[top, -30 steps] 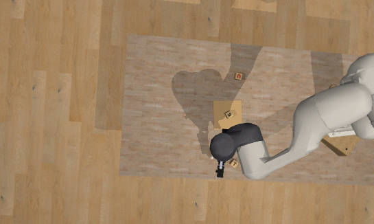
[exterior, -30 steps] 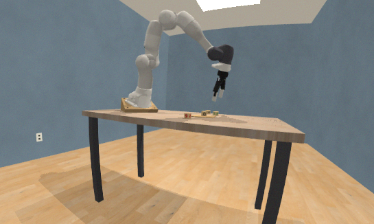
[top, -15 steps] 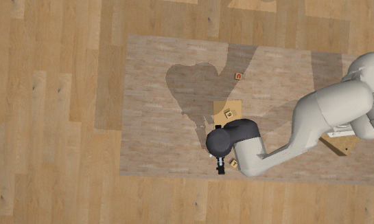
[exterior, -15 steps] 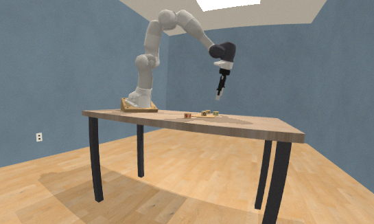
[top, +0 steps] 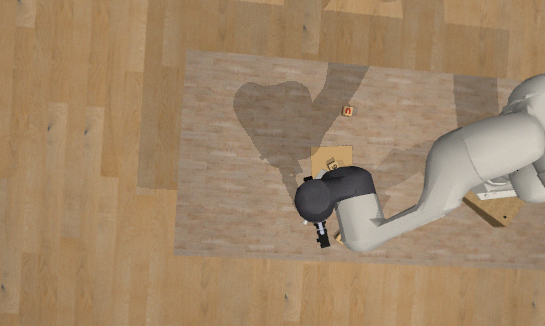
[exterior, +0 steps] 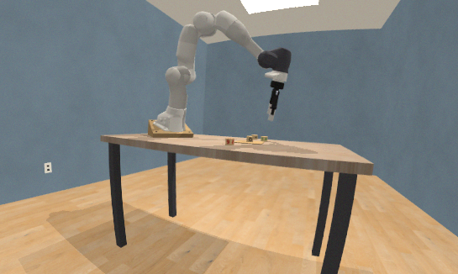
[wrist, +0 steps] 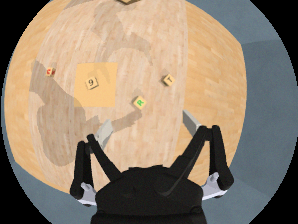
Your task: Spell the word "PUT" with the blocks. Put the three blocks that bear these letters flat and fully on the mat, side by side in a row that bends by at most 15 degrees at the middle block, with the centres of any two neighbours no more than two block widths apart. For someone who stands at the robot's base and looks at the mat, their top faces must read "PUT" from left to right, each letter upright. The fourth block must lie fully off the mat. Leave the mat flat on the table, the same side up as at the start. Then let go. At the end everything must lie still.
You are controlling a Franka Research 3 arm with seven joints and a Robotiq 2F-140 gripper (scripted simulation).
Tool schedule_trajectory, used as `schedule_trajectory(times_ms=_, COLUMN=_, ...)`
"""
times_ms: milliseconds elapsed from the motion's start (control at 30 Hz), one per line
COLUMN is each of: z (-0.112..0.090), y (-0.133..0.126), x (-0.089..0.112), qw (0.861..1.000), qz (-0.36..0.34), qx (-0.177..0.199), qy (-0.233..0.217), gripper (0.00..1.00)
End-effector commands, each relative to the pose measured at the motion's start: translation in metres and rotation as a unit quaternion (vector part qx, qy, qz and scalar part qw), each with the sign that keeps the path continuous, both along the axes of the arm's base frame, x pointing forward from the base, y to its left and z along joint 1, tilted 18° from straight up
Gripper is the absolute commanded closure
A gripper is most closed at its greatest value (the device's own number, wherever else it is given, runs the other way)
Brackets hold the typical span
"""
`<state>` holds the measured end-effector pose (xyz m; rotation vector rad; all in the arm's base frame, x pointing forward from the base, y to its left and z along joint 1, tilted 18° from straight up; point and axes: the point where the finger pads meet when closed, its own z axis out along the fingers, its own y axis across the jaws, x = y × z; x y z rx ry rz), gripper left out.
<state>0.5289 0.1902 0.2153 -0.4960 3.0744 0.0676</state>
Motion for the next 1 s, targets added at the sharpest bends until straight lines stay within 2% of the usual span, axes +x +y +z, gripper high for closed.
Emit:
schedule_trajectory(times_ms=0, z=0.006, y=-0.007, x=0.002, qw=0.998, qz=0.069, qx=-0.005, qy=-0.001, gripper=0.00)
schedule_trajectory(times_ms=467, z=0.022, y=-0.020, x=0.009, qw=0.989, qz=0.144, qx=-0.007, qy=-0.003, gripper=0.00)
schedule_trajectory(times_ms=967, z=0.044, y=-0.039, x=0.019, qw=0.969, qz=0.248, qx=-0.011, qy=-0.007, gripper=0.00)
